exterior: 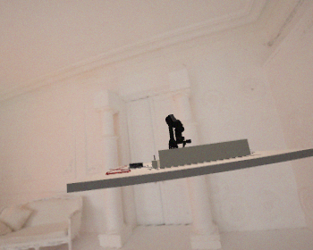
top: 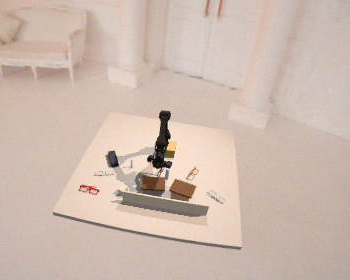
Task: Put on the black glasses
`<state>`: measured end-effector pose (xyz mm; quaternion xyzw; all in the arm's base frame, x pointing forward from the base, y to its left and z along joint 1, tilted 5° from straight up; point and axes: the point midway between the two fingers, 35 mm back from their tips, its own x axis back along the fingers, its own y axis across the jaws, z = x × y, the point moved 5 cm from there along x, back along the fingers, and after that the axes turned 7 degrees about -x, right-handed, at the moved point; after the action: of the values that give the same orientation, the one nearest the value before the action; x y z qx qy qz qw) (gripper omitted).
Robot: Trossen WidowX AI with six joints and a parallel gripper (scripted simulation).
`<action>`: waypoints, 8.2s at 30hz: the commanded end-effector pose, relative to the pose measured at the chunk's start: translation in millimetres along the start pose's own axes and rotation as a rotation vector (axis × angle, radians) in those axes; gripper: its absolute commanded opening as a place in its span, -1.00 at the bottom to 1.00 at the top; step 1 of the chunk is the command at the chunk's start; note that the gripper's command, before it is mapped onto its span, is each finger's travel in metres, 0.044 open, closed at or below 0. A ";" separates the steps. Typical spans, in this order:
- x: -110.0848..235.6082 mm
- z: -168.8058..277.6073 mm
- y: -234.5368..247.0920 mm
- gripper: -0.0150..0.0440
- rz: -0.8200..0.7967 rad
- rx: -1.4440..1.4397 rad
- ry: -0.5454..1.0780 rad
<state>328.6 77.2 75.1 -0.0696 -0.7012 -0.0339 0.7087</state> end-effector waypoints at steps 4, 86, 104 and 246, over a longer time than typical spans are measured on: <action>-16.4 1.5 -0.7 -0.02 0.008 0.006 0.017; -56.1 4.3 -2.0 -0.02 0.008 0.006 0.017; -56.1 4.3 -2.0 -0.02 0.008 0.006 0.017; 72.1 -22.8 -104.0 -0.49 -0.191 0.796 -0.095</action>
<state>337.4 -16.0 148.5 0.2479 -0.6950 0.1588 0.6560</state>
